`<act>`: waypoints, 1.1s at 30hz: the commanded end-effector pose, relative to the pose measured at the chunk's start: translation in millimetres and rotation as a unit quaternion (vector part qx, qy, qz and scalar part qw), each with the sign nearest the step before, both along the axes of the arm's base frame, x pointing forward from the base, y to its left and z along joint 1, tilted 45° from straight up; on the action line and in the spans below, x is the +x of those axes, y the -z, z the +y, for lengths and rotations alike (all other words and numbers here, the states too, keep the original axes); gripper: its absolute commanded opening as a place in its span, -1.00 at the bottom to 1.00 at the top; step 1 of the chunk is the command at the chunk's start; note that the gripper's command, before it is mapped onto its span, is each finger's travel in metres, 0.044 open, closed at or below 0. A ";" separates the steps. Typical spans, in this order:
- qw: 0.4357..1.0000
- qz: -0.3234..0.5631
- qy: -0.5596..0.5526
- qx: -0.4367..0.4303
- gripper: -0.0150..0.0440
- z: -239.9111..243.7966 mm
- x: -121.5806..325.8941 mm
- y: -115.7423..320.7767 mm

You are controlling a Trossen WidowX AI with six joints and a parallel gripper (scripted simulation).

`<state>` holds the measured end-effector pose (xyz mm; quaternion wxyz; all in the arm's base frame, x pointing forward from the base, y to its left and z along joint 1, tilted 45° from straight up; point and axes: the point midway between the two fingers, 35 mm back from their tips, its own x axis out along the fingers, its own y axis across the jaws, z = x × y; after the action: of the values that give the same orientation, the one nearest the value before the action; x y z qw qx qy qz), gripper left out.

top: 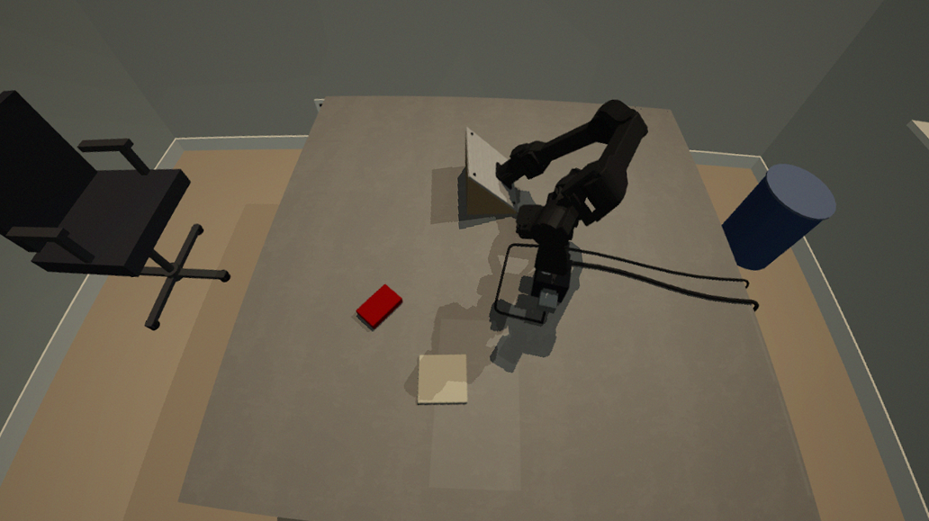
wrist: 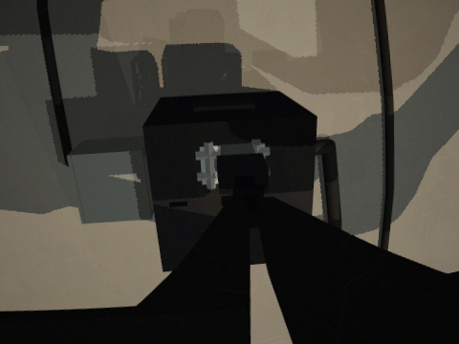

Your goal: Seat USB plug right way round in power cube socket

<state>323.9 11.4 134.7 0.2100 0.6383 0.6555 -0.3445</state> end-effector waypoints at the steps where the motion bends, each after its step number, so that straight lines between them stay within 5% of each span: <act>1: 1.000 0.000 0.000 0.000 -0.49 0.6 0.0 0.0; 33: 1.000 -0.001 0.000 0.000 -0.49 6.2 0.2 0.1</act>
<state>323.7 16.8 134.5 0.2119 0.6371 0.6565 -0.3440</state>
